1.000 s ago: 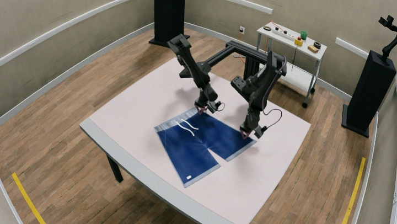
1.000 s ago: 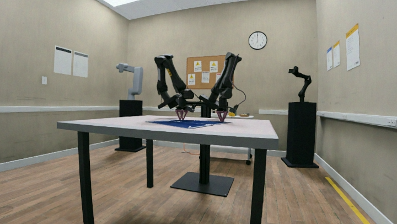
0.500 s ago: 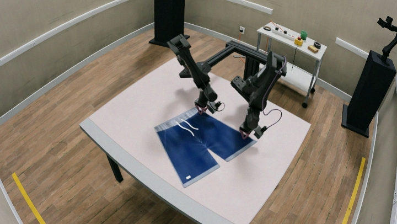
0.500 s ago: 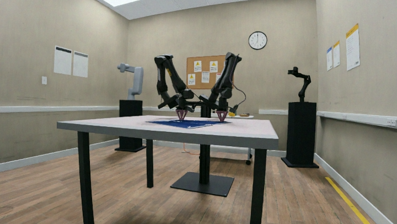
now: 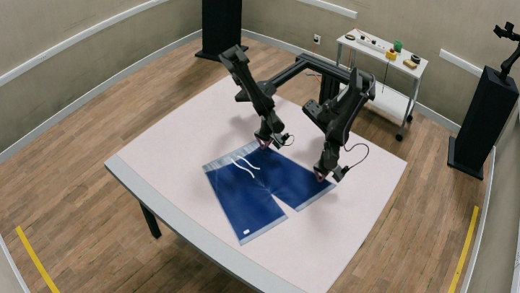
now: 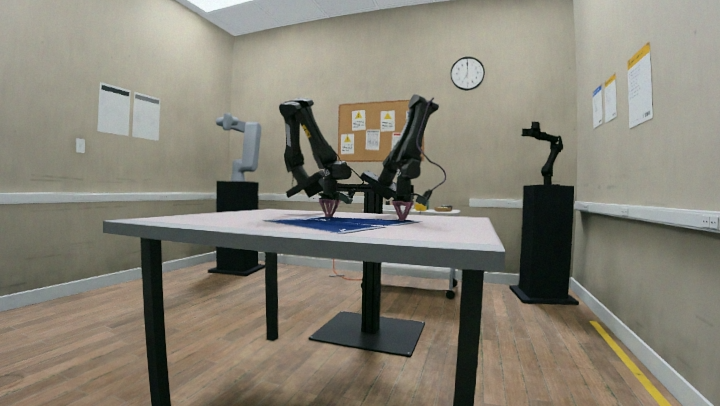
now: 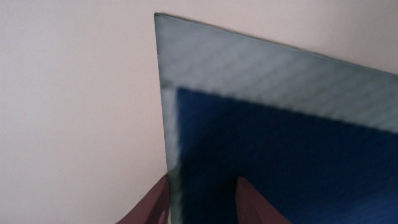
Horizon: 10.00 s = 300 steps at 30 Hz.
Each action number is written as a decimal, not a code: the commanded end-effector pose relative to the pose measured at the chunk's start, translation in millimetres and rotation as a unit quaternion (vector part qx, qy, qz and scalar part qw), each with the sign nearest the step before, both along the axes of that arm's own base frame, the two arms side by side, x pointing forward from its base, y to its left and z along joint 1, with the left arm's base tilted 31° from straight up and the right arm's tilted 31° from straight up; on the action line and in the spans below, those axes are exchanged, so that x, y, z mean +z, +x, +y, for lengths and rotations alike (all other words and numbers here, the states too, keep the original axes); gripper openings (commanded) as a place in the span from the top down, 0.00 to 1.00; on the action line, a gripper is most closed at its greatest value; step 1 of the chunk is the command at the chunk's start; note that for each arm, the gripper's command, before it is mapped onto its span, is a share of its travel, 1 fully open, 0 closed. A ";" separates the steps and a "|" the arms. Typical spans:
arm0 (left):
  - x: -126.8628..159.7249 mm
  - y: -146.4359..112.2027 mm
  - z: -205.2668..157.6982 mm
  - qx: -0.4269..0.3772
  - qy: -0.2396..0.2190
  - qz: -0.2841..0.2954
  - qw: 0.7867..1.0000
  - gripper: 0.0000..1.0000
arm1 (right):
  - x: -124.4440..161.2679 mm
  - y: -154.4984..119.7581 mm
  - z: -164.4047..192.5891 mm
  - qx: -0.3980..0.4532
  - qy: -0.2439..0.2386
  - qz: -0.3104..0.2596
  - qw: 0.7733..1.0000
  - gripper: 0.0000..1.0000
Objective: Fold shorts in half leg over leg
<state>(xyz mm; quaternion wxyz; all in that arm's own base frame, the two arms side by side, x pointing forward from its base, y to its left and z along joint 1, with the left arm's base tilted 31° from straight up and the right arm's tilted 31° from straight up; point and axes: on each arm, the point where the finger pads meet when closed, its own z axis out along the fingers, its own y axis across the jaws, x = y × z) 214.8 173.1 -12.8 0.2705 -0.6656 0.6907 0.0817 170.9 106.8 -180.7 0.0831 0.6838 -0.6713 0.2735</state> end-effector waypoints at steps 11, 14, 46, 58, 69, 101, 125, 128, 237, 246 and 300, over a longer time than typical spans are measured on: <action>-11.3 7.2 -3.5 -0.010 -0.011 -0.020 1.000 0.64 | -3.3 15.1 -11.4 0.002 -0.008 -0.035 0.999 0.64; -5.0 17.0 -2.1 -0.011 -0.007 -0.033 0.999 0.64 | -3.3 15.1 -11.4 0.002 -0.008 -0.035 0.999 0.64; -14.1 13.7 -5.2 -0.027 -0.018 -0.036 0.999 0.85 | -2.1 20.0 -16.5 0.013 -0.017 -0.058 0.998 0.85; -6.1 29.4 -3.3 -0.027 -0.017 -0.056 0.998 0.85 | -4.9 15.5 -18.4 0.010 -0.019 -0.048 0.999 0.85; -14.7 19.5 -6.6 -0.033 -0.022 -0.039 0.998 0.96 | -6.3 9.6 -20.6 0.010 -0.019 -0.038 0.999 0.96; -3.1 20.6 1.8 -0.013 -0.002 -0.029 1.000 1.00 | -6.9 8.6 -12.8 0.005 -0.010 -0.008 1.000 1.00; 61.4 58.2 -19.2 -0.015 0.017 -0.059 0.998 1.00 | 51.2 54.8 31.5 0.017 0.015 -0.039 0.999 1.00; 63.3 59.6 -19.7 -0.016 0.017 -0.062 0.998 1.00 | 52.9 53.3 37.6 0.028 0.016 -0.041 0.999 1.00; 88.3 62.7 -66.2 -0.032 0.041 0.007 0.999 1.00 | 80.8 42.2 24.5 -0.051 0.027 -0.019 0.998 1.00; 100.6 79.6 -77.0 -0.047 0.042 -0.008 0.998 1.00 | 87.6 47.6 21.9 -0.064 0.026 -0.010 0.998 1.00; 188.8 165.4 -153.7 -0.130 0.085 -0.066 0.986 1.00 | 161.5 102.9 40.8 -0.079 0.064 -0.063 0.993 1.00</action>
